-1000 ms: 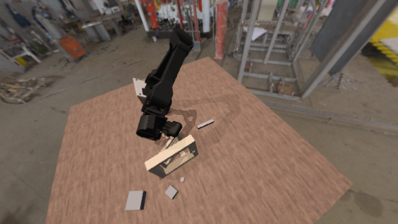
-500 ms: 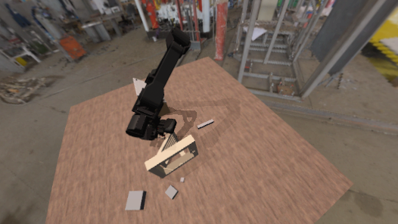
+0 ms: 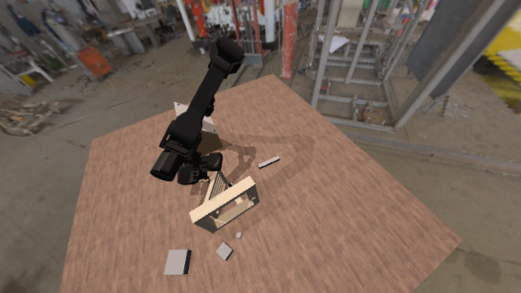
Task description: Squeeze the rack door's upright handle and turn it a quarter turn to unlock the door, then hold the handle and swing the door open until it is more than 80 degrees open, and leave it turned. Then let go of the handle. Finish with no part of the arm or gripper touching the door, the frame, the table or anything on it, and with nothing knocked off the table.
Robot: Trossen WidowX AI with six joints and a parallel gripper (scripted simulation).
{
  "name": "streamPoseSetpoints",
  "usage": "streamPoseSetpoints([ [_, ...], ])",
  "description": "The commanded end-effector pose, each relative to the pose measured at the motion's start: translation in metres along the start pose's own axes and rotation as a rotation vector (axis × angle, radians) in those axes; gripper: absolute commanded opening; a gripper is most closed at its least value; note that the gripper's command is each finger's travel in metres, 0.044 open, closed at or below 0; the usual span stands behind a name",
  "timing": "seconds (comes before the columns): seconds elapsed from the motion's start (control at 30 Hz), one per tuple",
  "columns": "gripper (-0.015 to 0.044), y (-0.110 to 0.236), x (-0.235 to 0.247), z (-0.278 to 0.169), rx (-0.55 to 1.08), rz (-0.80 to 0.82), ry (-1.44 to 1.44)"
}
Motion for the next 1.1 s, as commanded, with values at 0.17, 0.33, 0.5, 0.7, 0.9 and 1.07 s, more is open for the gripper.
streamPoseSetpoints([
  [0.17, 0.0009, 0.000, -0.014, 0.009, -0.002, 0.001, 0.133],
  [0.33, 0.0009, 0.000, -0.023, 0.015, -0.002, 0.001, 0.209],
  [0.5, 0.0009, 0.000, -0.031, 0.022, -0.003, 0.000, 0.287],
  [0.7, 0.0009, 0.000, -0.040, 0.030, -0.003, -0.001, 0.379],
  [0.9, 0.0009, 0.000, -0.048, 0.041, -0.004, -0.001, 0.476],
  [1.07, 0.0009, 0.001, -0.055, 0.051, -0.004, -0.002, 0.563],
])
Point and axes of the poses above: the point midway between the two fingers, 35 mm back from their tips, its own y axis back along the fingers, its own x axis across the jaws, z = x × y, the point moved 8 cm from there along y, back along the fingers, and after that the axes turned 15 degrees about -y, right-handed, at the moved point
